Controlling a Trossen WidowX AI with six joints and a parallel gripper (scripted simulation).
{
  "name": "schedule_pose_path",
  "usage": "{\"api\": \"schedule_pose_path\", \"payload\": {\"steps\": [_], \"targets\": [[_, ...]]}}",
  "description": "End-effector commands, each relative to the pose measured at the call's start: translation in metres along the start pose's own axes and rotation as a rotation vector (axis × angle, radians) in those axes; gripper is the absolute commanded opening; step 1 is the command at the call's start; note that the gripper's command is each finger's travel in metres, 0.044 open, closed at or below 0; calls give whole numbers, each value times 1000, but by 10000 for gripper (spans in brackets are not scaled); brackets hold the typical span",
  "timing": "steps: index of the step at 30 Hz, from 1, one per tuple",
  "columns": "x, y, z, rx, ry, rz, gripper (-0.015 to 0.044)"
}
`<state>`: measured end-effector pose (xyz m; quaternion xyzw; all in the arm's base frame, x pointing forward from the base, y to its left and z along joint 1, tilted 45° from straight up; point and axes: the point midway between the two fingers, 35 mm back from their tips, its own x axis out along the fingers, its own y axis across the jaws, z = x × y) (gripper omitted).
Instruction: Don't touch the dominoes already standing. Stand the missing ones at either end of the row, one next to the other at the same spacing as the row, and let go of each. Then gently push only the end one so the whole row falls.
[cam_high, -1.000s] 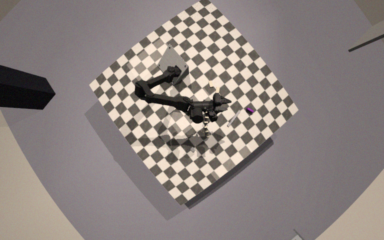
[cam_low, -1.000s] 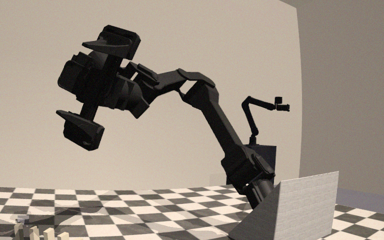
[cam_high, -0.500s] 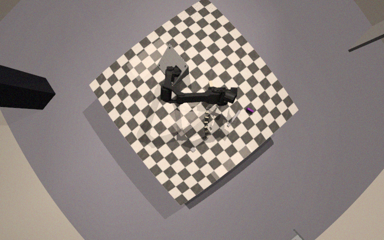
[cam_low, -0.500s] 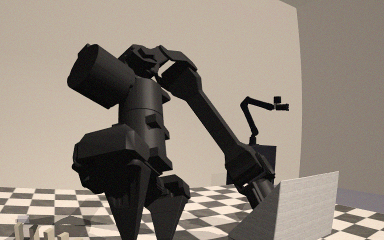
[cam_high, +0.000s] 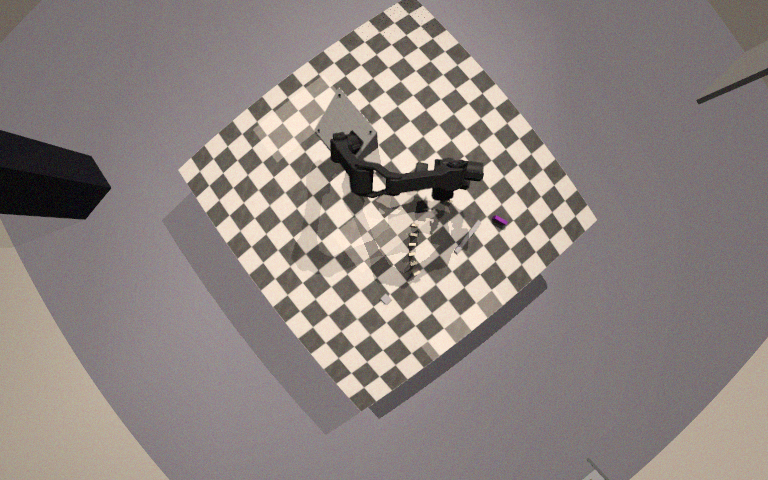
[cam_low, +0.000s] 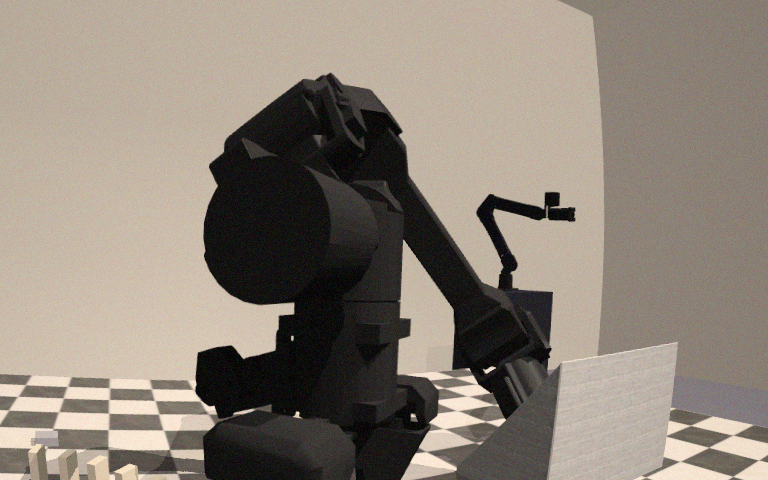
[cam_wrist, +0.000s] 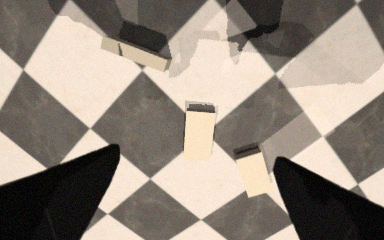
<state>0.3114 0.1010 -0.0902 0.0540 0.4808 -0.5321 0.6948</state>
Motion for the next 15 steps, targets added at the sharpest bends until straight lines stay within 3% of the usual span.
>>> {"api": "schedule_pose_path", "payload": {"steps": [1, 4, 15], "targets": [[31, -2, 1, -4, -3, -17, 440], [56, -4, 1, -4, -5, -18, 440], [69, -3, 1, -4, -5, -19, 440]]}}
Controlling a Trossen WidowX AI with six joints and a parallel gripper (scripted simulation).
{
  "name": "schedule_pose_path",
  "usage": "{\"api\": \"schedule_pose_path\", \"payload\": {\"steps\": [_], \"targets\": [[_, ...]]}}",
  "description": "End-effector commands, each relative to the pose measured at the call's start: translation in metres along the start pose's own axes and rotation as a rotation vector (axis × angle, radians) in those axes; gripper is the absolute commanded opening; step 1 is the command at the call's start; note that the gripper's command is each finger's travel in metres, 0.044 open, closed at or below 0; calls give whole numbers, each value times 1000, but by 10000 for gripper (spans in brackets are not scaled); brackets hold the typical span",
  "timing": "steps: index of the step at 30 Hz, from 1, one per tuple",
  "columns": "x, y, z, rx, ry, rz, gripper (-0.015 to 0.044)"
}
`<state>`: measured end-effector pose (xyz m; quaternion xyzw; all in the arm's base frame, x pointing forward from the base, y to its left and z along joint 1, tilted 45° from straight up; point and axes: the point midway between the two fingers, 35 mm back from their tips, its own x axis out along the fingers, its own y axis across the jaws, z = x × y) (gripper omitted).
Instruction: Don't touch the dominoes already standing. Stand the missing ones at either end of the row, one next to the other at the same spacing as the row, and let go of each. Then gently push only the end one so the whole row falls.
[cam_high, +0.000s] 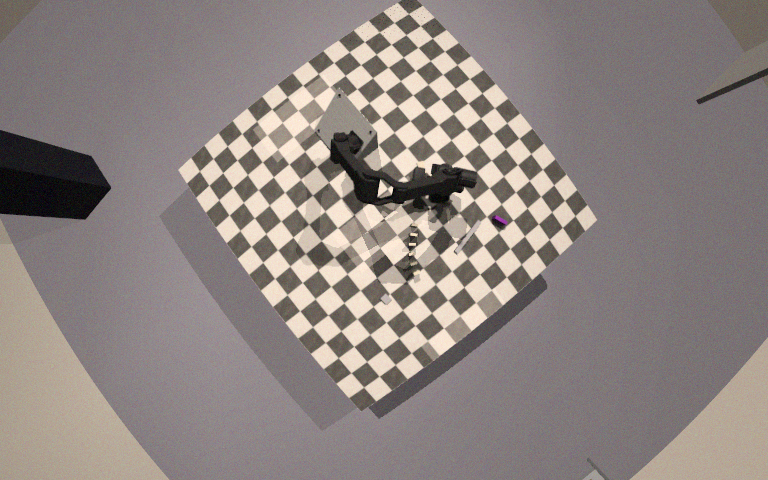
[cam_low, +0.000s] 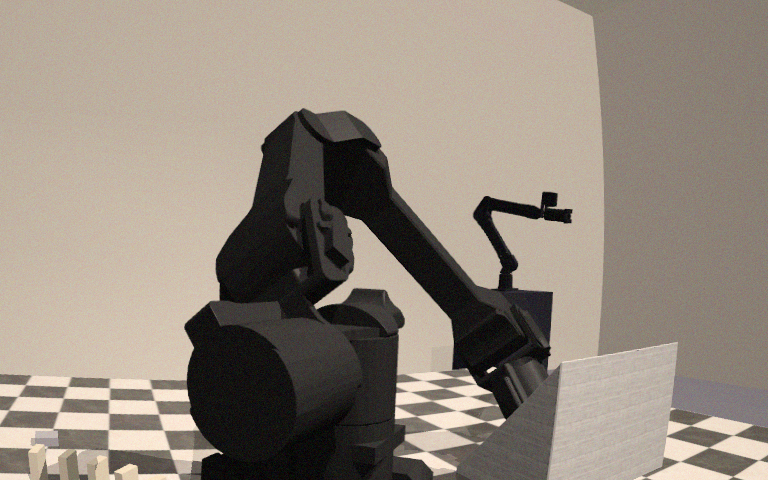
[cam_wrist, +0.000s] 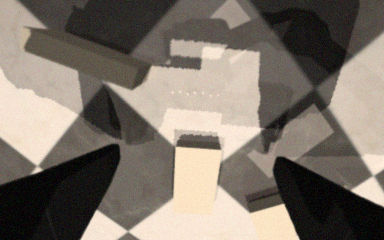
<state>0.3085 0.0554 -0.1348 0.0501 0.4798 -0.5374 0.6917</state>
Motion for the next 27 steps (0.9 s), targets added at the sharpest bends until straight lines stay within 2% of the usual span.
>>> {"api": "schedule_pose_path", "payload": {"steps": [1, 5, 18, 27], "targets": [[7, 0, 0, -5, -2, -5, 440], [9, 0, 0, -5, -2, -5, 440], [9, 0, 0, -5, -2, -5, 107], [9, 0, 0, -5, -2, -5, 107]]}}
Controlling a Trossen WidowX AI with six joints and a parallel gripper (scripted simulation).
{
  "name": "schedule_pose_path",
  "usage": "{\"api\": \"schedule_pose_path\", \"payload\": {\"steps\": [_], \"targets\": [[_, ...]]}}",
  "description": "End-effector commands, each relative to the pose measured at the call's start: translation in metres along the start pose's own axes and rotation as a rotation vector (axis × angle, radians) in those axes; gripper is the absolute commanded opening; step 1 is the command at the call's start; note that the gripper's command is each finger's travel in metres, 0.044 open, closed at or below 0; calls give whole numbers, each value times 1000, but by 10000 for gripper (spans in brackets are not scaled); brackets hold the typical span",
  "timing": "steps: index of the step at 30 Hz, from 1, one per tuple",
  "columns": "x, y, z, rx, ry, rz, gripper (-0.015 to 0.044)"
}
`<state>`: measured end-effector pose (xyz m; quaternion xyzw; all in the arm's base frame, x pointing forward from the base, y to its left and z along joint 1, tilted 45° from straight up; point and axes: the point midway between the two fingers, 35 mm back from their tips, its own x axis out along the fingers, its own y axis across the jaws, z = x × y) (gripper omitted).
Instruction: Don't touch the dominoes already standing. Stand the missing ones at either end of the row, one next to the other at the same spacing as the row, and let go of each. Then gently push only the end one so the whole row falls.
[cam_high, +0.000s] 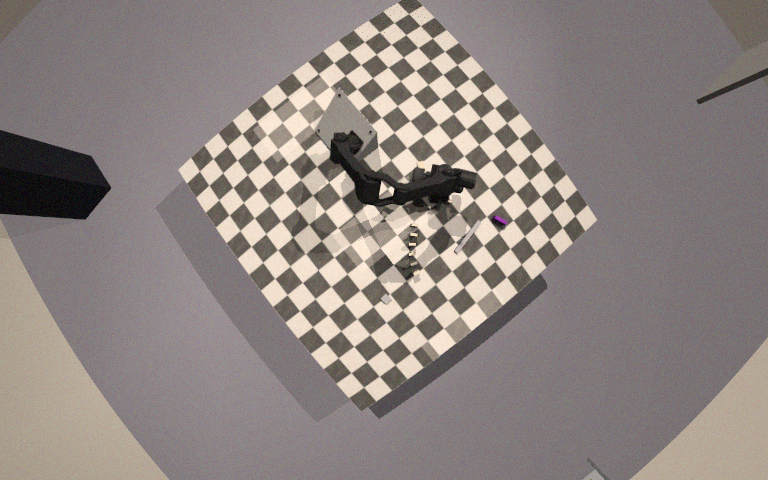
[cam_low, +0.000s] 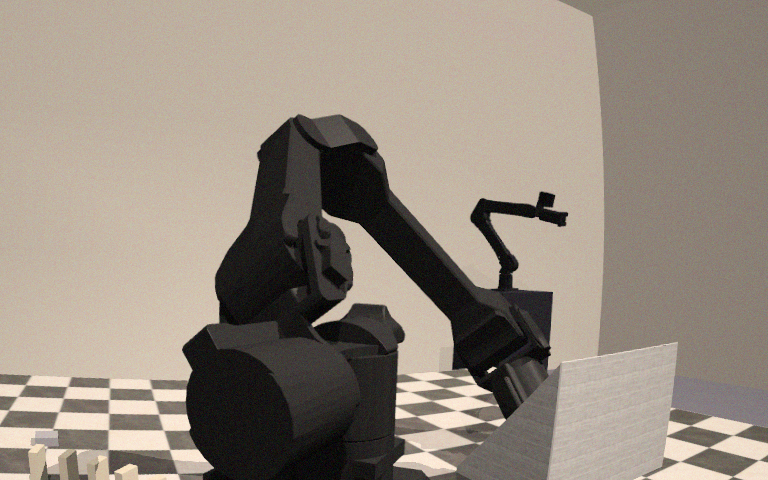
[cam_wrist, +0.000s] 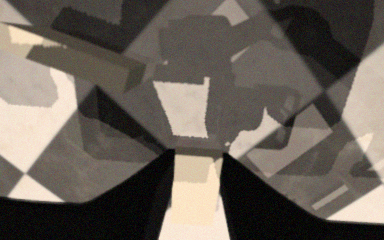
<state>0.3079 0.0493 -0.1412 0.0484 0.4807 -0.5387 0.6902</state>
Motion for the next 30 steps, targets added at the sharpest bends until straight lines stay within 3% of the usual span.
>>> {"api": "schedule_pose_path", "payload": {"steps": [1, 15, 20, 30], "targets": [[-2, 0, 0, -3, -3, 1, 107], [-158, -8, 4, -5, 2, 2, 107], [-162, -13, 13, -52, 3, 4, 107], [-167, -112, 130, -758, 2, 7, 107]]}}
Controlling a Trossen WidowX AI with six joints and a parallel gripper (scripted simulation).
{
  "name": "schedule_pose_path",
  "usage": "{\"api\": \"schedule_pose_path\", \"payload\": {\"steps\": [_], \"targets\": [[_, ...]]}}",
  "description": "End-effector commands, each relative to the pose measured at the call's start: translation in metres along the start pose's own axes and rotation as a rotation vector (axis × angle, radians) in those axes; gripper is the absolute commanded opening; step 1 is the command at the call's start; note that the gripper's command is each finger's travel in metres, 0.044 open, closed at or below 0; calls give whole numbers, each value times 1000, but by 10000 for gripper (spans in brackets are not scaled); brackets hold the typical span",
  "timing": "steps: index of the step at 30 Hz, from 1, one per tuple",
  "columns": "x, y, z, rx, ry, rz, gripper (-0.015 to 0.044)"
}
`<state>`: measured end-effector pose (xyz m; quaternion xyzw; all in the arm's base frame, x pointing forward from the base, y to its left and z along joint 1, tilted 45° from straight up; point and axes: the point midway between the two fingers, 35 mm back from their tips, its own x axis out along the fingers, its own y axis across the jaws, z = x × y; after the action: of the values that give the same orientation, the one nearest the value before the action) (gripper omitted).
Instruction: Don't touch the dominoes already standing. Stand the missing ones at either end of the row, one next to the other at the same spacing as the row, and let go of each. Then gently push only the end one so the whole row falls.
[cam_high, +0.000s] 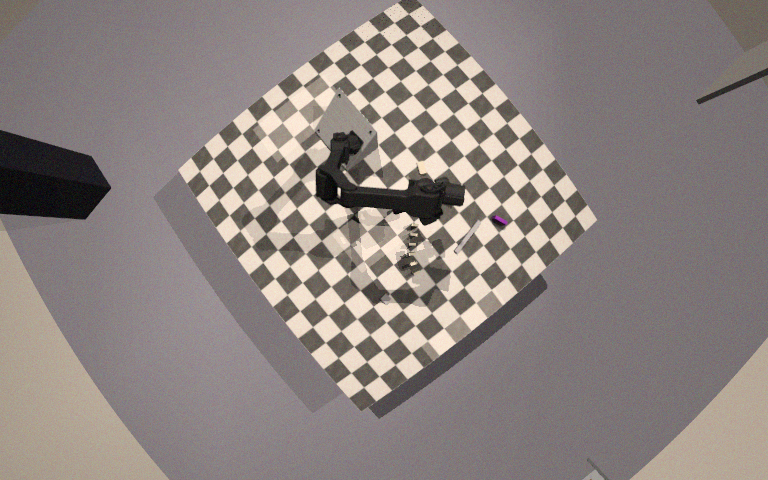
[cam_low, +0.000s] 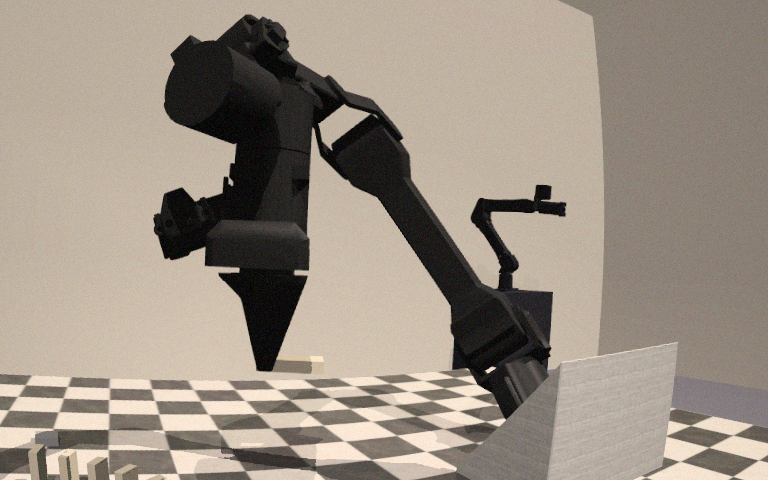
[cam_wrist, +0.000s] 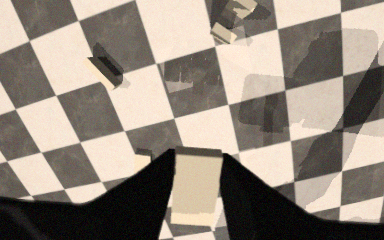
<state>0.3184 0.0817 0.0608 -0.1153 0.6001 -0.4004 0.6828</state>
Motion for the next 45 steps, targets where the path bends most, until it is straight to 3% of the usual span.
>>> {"api": "schedule_pose_path", "payload": {"steps": [1, 6, 18, 45], "targets": [[1, -69, 13, -337, -3, -12, 107], [5, -118, 15, -575, 1, -24, 107], [7, -120, 14, -580, 2, -12, 107], [53, -104, -1, -476, -142, 467, 107]]}}
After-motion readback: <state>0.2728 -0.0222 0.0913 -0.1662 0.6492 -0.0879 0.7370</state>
